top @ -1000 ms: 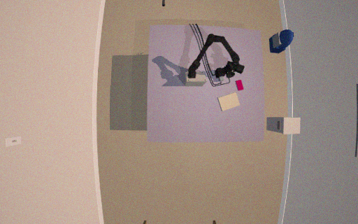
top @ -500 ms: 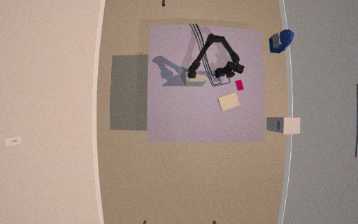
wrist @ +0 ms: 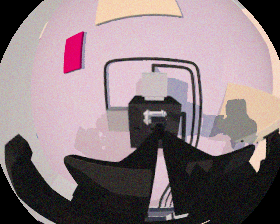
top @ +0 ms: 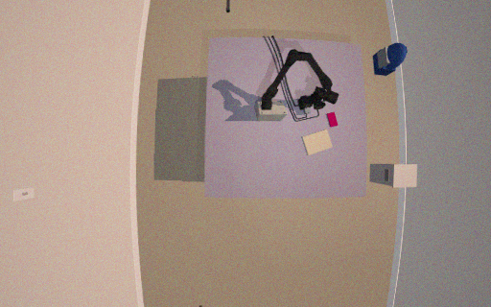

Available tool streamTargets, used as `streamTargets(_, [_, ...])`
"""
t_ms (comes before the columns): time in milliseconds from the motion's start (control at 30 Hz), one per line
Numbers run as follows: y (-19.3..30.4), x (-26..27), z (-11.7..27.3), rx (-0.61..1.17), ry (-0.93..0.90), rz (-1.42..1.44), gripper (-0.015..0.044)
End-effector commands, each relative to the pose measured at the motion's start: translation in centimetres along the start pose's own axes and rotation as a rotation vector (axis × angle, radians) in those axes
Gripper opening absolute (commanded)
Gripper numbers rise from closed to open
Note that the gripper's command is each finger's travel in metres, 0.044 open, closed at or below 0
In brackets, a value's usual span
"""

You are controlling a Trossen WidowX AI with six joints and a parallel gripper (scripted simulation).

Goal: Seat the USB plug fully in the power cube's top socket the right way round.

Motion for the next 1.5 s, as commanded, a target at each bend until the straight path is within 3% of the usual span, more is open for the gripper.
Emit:
streamTargets(0, [0.06, 0.02, -0.08, 0.007, -0.003, -0.002, 0.0])
streamTargets(1467, [0.29, 0.09, -0.61, 0.036, -0.008, -0.008, 0.0])
Point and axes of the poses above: the point midway between the two fingers, 35 mm back from their tips, its own z axis back along the fingers, its own x axis across the jaws, y = z × x, the point moved 2 cm from there along z, back along the fingers, and after that the axes turned 7 degrees about z, right-handed, at the moved point
